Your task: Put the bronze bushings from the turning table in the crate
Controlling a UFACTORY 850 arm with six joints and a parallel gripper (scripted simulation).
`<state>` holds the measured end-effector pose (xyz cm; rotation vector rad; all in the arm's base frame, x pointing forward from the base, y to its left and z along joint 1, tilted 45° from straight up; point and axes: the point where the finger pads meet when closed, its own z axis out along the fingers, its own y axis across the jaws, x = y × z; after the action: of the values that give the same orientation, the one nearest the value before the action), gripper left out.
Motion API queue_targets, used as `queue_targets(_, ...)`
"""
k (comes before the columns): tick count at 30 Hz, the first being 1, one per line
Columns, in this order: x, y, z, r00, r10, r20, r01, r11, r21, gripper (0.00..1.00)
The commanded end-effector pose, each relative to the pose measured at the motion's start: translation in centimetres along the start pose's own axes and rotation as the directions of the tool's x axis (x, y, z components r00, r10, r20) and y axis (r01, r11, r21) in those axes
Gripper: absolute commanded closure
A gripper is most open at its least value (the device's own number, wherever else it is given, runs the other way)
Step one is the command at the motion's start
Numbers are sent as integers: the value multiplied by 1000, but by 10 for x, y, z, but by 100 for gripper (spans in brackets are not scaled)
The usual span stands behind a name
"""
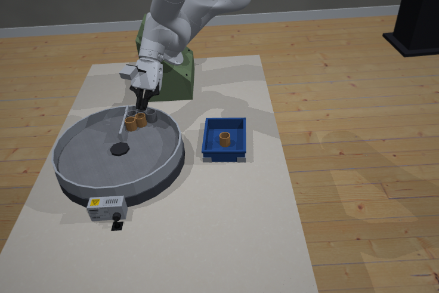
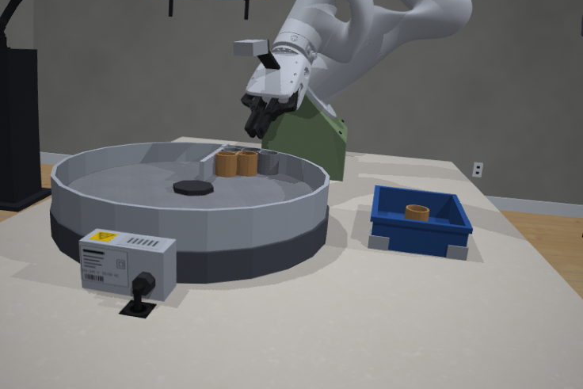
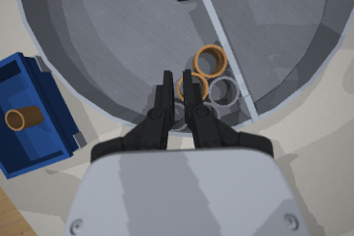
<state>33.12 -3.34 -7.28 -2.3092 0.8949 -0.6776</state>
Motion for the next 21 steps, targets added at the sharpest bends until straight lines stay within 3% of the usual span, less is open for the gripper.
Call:
queue_targets(1,1,0,0,1000,0,-1,0,1000,0,90)
queue_targets(13,-14,0,18,1000,0,-2,0,1000,0,90)
queue_targets(21,-14,0,19,1000,-1,-2,1,1000,0,90)
